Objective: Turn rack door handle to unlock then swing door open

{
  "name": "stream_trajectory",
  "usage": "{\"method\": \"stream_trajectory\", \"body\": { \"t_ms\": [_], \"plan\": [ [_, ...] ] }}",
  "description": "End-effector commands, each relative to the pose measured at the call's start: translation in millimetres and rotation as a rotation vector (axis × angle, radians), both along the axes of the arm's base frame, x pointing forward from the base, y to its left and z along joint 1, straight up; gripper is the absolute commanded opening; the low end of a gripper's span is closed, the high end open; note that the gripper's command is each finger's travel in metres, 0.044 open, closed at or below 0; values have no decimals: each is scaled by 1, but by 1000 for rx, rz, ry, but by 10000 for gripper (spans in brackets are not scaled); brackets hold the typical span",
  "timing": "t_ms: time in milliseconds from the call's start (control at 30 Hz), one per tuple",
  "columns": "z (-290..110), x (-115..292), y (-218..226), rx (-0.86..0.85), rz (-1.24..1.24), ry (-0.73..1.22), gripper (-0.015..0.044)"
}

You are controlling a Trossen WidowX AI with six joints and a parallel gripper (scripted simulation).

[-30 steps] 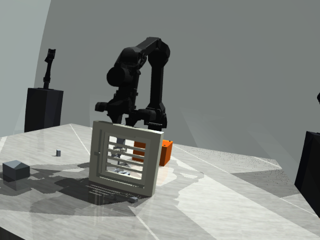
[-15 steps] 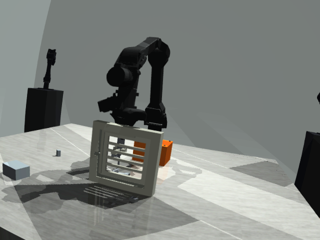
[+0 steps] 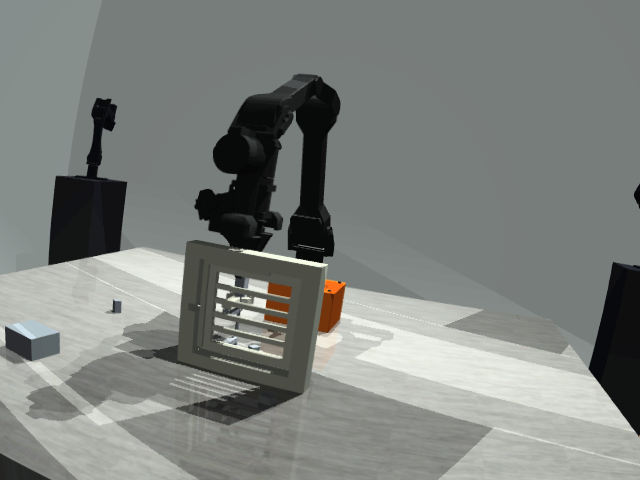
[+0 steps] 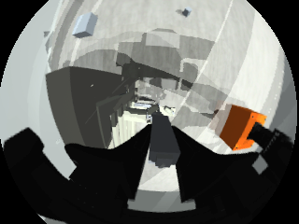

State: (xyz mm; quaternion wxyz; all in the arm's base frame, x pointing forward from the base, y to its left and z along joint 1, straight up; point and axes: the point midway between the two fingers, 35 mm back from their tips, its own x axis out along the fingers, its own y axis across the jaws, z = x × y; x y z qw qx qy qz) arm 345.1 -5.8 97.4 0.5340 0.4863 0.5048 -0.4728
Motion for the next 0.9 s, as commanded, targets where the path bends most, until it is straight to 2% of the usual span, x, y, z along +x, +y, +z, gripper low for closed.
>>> {"method": "stream_trajectory", "body": {
  "t_ms": [0,133,500,833,867],
  "plan": [
    [-2,0,2,19,-210,-1,16],
    [-2,0,2,26,-373,-3,16],
    [-2,0,2,27,-381,-3,16],
    [-2,0,2,27,-381,-3,279],
    [-2,0,2,27,-381,-3,288]
  ]
}}
